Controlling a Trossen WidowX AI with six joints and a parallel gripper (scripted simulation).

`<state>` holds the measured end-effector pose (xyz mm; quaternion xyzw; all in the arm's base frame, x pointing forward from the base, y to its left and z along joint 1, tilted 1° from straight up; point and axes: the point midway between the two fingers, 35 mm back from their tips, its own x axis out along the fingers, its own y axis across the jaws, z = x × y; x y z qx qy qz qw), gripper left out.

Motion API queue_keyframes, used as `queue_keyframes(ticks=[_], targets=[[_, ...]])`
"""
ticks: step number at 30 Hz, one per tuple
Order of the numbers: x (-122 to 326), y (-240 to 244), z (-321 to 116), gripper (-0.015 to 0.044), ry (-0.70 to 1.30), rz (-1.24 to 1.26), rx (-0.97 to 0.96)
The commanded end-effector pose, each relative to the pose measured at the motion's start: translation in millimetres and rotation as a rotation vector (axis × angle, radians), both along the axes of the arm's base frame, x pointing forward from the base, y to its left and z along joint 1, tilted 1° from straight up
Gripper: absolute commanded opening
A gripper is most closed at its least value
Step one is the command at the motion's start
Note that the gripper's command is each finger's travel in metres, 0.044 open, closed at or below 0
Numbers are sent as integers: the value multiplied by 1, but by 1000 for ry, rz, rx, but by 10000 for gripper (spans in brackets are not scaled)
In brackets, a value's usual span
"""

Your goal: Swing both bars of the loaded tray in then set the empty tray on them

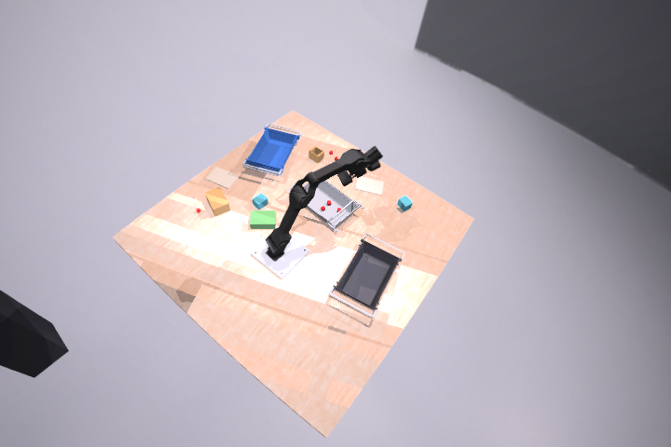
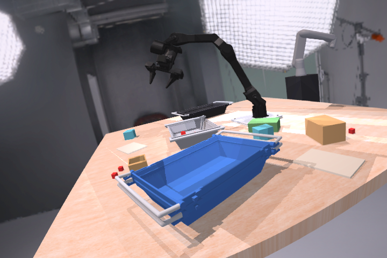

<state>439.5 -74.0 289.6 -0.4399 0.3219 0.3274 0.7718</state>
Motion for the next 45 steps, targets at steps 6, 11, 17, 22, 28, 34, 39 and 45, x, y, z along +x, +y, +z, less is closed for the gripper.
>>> queue_keyframes(ticks=[6,11,17,22,28,34,39,45], targets=[[0,0,0,242,0,0,0],[0,0,0,111,0,0,0],[0,0,0,81,0,0,0],[0,0,0,81,0,0,0],[0,0,0,81,0,0,0],[0,0,0,81,0,0,0],[0,0,0,81,0,0,0],[1,6,-2,81,13,-5,12]])
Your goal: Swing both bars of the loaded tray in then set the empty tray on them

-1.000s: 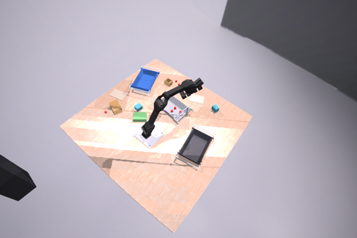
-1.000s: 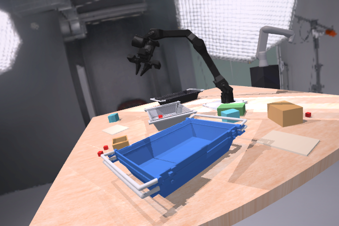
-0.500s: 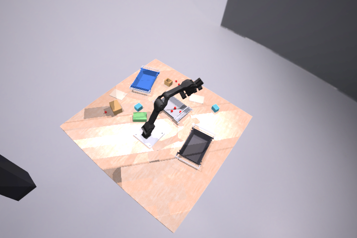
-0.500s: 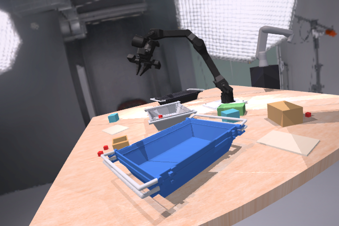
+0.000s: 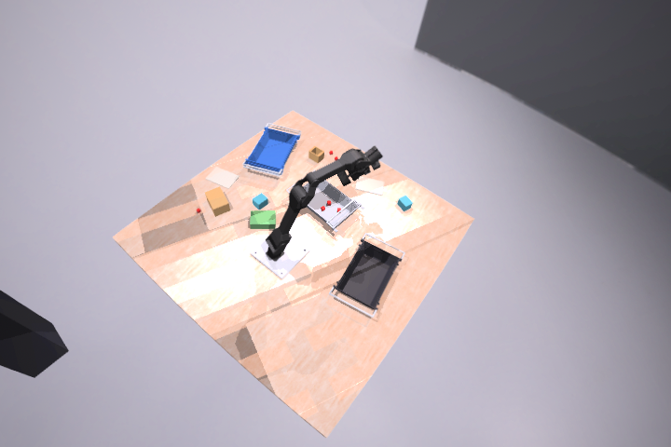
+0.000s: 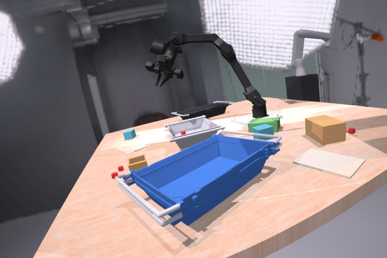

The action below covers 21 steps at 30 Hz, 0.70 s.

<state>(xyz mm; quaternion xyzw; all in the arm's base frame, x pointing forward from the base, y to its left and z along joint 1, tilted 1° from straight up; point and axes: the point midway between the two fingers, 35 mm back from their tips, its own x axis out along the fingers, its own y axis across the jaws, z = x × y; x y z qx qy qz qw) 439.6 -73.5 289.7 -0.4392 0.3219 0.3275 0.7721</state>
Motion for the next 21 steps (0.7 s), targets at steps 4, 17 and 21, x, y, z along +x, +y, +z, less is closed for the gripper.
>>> queue_keyframes(ticks=[4,17,21], targets=[[4,51,-21,81,119,-47,93],[-16,188,-101,81,557,-609,252],[-27,215,-117,81,614,-762,247]])
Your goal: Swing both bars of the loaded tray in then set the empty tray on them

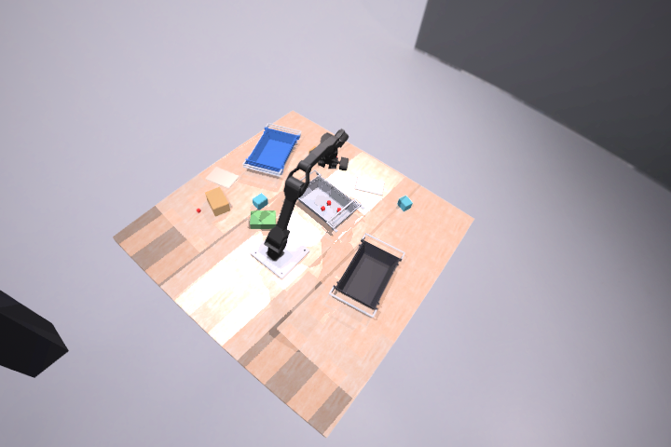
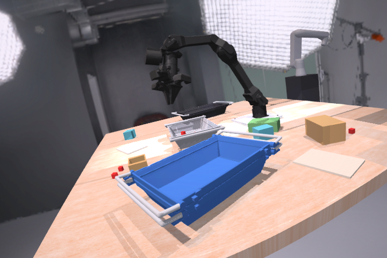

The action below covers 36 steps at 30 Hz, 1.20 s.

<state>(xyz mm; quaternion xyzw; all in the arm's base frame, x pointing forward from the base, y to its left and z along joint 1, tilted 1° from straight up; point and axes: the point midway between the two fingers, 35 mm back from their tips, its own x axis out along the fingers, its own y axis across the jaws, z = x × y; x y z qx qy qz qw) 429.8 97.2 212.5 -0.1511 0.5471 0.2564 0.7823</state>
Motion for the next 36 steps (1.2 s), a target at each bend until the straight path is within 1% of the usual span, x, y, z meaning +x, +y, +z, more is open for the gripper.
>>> queue_keyframes(ticks=[1,11,24,36], targets=[[-21,50,-44,81,193,-258,-38],[-57,107,-80,81,300,-601,-131],[-57,108,-82,81,300,-604,-132],[-54,108,-116,81,300,-604,-132]])
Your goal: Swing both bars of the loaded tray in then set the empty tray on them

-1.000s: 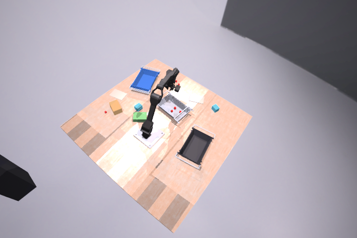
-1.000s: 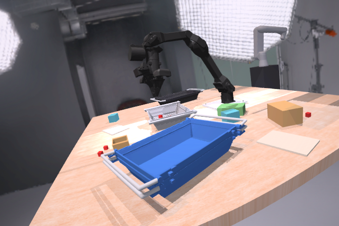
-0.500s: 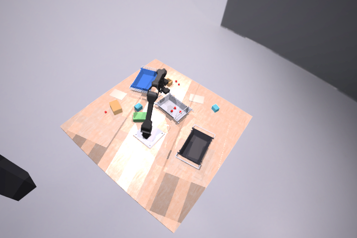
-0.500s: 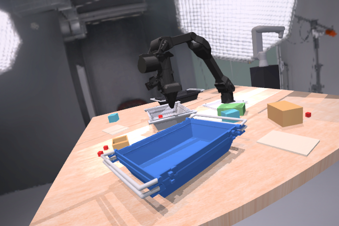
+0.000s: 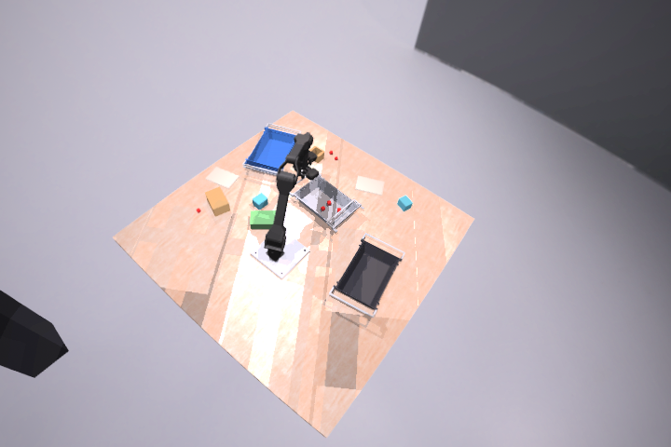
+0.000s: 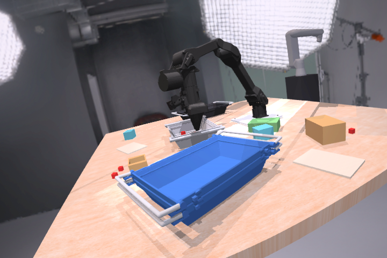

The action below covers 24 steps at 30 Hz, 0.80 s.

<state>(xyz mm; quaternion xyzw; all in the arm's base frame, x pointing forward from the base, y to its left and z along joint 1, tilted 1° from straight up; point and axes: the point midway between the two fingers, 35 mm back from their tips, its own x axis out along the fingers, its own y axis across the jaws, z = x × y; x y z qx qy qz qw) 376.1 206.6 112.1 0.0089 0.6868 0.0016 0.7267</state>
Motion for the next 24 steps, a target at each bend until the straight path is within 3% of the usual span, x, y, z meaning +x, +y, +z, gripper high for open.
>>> queue_keyframes(ticks=[1,9,24], targets=[[0,-1,-19,81,13,-5,-10],[-1,-2,-40,81,13,-5,-10],[-1,-7,-30,81,13,-5,-11]])
